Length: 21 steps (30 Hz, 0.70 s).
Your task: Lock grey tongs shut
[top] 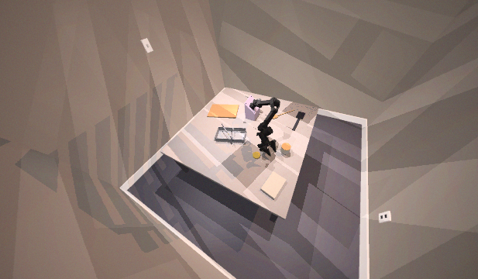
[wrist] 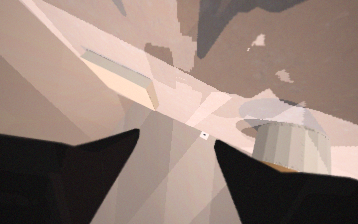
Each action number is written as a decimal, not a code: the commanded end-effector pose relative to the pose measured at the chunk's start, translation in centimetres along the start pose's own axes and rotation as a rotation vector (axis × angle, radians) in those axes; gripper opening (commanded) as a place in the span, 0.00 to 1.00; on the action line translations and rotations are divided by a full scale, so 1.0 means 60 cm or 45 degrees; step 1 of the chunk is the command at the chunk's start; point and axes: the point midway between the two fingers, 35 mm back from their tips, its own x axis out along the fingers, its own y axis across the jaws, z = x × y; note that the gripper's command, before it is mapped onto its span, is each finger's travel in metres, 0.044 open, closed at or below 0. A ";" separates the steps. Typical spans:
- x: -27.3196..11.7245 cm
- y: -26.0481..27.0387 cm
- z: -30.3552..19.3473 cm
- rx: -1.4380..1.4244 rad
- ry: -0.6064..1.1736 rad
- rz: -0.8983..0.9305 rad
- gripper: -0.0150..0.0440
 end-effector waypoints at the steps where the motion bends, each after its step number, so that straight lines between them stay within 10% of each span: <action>1: 0.000 0.000 0.000 0.000 0.000 0.000 0.98; 21: -0.216 0.223 0.235 1.484 -0.448 0.708 1.00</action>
